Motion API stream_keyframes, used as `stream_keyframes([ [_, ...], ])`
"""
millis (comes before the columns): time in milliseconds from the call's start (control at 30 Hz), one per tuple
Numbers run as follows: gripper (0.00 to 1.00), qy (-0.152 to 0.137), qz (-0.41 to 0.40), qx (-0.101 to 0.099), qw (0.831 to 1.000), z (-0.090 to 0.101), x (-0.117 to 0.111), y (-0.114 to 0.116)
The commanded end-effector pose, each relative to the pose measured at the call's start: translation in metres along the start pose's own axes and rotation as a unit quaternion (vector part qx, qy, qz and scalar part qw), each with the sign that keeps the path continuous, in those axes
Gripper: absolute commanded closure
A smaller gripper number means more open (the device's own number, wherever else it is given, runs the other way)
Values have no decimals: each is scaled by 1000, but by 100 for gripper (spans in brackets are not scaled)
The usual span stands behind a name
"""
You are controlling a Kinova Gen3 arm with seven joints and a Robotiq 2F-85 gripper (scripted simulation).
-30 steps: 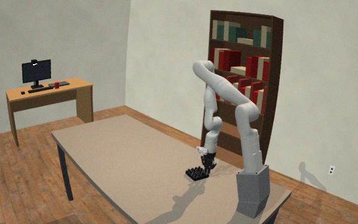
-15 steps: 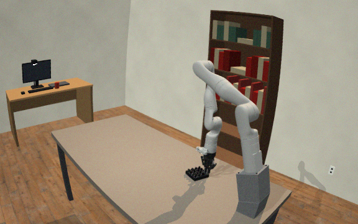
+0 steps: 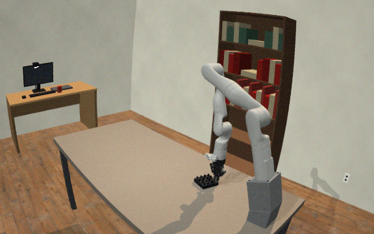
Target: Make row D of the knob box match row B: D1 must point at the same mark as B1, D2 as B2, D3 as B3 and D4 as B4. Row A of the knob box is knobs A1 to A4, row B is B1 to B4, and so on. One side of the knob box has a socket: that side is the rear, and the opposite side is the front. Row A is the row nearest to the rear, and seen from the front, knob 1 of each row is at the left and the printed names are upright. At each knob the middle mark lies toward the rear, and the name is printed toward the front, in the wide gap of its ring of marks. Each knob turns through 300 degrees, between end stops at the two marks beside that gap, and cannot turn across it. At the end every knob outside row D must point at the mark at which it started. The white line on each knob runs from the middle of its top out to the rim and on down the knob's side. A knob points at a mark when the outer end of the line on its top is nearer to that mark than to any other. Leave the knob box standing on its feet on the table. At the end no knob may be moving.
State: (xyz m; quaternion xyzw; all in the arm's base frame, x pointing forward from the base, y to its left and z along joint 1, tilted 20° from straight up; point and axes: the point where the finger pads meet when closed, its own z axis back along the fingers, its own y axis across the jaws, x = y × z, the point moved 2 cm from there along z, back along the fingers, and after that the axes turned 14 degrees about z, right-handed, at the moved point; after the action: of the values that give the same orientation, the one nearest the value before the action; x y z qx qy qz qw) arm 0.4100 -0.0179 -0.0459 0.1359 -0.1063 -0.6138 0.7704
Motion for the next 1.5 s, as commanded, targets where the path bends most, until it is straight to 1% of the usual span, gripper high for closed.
stream_keyframes([
  [0,92,-2,1,2,1000,-1,2,1],
  [900,92,-2,9,2,1000,-1,2,1],
  [1167,92,-2,38,1,999,-1,2,1],
  [1400,92,-2,85,0,996,-1,1,0],
  [1467,92,-2,85,0,996,-1,1,0],
])
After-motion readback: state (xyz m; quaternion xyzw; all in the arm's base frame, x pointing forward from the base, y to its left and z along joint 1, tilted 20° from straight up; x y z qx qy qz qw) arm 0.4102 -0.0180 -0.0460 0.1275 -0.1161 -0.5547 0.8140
